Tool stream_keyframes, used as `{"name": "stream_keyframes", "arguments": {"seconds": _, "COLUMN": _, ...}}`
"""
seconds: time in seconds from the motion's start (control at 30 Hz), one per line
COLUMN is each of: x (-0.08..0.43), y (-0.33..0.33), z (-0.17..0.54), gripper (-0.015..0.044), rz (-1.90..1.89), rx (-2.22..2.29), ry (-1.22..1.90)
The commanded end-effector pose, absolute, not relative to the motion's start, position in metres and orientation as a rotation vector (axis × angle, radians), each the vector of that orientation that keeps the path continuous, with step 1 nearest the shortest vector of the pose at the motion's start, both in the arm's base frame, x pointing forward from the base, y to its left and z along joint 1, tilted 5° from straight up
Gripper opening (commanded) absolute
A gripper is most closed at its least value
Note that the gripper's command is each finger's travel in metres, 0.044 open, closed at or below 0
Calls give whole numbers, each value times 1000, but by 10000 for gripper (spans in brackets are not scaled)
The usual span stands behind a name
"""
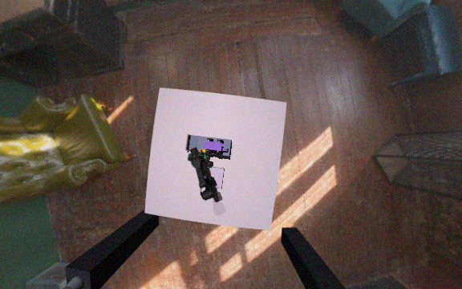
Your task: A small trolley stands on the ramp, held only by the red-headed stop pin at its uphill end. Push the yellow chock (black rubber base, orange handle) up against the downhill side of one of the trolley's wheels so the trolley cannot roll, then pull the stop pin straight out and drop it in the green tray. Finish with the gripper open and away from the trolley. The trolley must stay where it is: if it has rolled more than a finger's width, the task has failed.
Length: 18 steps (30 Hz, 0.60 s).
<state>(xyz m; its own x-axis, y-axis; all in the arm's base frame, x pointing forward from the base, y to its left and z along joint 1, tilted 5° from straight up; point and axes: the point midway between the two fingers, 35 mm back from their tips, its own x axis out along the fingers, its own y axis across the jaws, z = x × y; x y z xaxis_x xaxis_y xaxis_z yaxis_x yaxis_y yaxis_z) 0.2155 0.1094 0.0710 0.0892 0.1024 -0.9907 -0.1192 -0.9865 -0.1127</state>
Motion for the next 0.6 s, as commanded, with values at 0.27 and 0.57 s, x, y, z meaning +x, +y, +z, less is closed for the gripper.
{"name": "stream_keyframes", "arguments": {"seconds": 0.27, "x": 216, "y": 115, "z": 57, "gripper": 105, "rz": 2020, "rx": -2182, "ry": 14}}
{"name": "stream_keyframes", "arguments": {"seconds": 0.57, "x": 215, "y": 108, "z": 55, "gripper": 190, "rz": 2021, "rx": -2182, "ry": 15}}
